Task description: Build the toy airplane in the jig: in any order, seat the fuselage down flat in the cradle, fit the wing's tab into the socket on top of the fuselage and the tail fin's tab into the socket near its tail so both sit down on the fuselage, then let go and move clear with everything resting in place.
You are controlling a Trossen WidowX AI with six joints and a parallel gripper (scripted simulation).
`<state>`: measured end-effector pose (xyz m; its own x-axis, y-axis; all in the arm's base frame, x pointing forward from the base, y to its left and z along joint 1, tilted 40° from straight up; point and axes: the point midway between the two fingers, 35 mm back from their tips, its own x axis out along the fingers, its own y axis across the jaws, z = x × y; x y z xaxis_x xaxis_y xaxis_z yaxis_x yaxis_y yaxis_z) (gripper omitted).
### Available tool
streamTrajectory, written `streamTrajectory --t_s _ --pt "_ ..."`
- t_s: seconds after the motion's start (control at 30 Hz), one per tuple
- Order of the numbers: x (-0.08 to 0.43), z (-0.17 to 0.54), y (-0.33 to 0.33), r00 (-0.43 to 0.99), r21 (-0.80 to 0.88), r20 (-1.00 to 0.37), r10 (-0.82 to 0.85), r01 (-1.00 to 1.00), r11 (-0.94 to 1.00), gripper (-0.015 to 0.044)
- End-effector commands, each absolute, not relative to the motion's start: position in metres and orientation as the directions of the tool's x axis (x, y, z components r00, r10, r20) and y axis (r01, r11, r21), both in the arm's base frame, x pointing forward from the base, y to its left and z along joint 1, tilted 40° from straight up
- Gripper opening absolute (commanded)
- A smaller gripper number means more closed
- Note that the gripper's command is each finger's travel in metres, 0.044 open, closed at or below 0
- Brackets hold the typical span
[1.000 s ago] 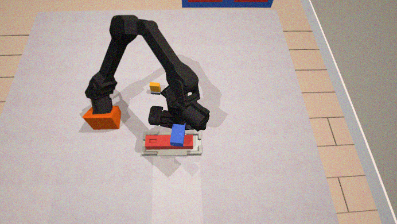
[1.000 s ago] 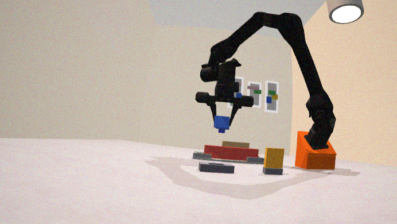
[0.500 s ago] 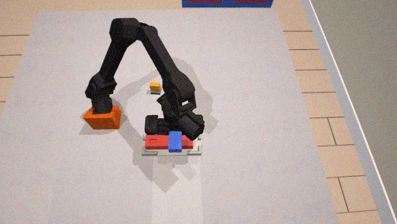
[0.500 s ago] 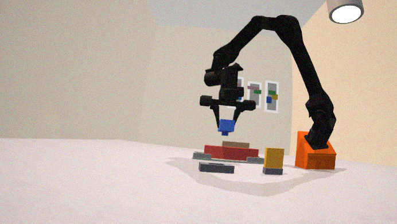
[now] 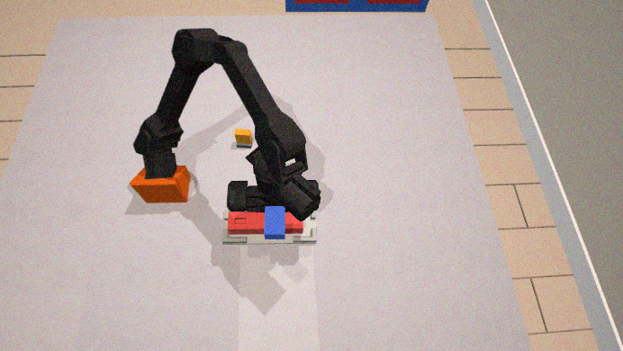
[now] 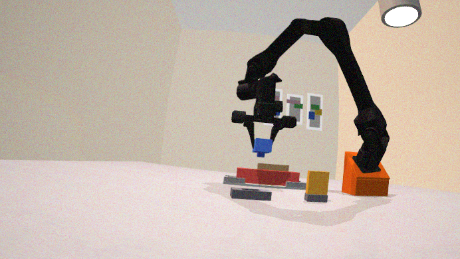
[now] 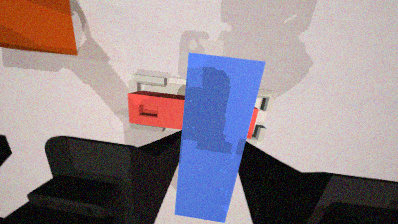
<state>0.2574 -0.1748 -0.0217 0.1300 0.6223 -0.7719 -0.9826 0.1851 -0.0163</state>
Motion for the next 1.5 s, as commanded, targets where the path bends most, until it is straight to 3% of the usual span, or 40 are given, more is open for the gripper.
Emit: streamTrajectory --t_s 0.0,1.47 --pt "0.257 -0.023 -0.175 0.125 -0.014 -0.772 0.623 -0.983 0.181 0.0195" --pt "0.261 -0.056 -0.150 0.126 -0.014 -0.772 0.623 -0.983 0.181 0.0195"
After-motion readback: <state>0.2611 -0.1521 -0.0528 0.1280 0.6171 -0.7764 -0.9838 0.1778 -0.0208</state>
